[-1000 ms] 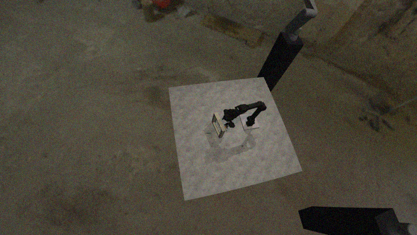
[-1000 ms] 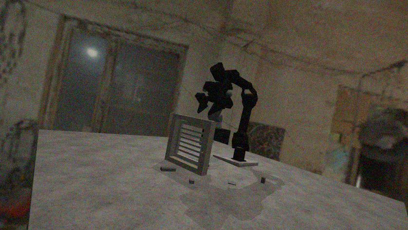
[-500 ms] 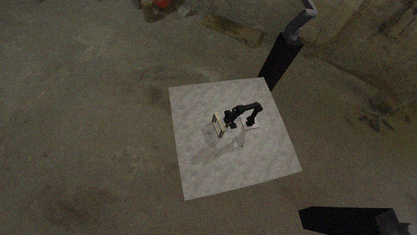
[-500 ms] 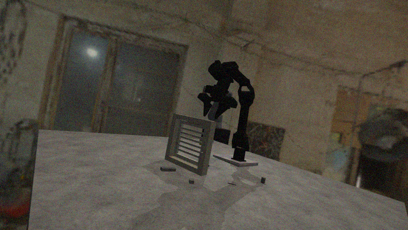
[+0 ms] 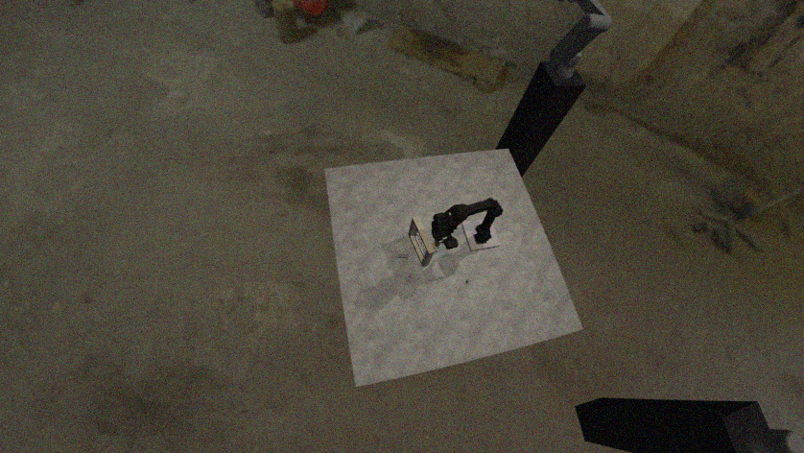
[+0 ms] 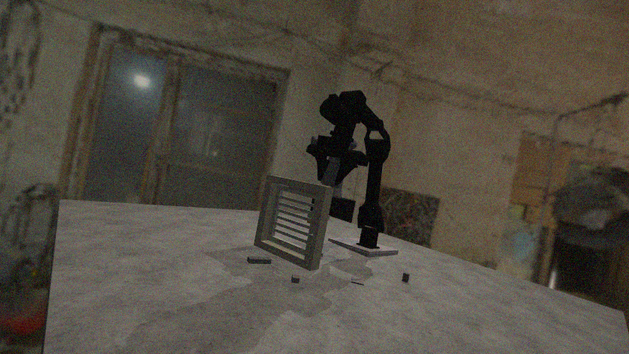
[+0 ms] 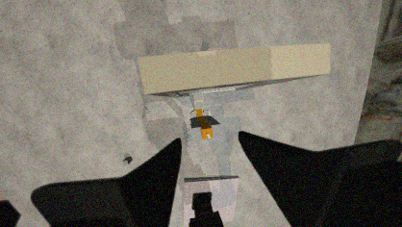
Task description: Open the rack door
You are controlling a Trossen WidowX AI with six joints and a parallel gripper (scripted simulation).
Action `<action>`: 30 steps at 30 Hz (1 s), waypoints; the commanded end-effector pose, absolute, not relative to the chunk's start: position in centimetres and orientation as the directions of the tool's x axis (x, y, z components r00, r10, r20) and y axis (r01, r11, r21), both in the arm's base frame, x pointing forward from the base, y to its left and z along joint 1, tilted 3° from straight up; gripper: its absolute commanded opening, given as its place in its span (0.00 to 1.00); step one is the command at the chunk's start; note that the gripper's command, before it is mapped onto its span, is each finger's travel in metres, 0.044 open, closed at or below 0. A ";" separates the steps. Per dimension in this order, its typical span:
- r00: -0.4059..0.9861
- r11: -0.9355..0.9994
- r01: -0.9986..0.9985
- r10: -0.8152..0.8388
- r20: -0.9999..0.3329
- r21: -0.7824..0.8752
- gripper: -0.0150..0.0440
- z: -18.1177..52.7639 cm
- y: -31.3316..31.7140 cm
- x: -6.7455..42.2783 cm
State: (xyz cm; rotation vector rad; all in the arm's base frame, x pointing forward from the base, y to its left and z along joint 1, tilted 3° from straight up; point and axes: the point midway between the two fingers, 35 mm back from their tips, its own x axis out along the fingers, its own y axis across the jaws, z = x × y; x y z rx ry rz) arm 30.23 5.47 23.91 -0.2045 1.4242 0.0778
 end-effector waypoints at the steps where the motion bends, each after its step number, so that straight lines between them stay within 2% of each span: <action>1: 0.128 0.979 -0.179 -0.070 -0.989 -0.093 0.75 23.1 5.5 30.4; 30: 0.030 0.978 -0.201 -0.054 -0.998 -0.059 0.75 18.5 5.2 30.7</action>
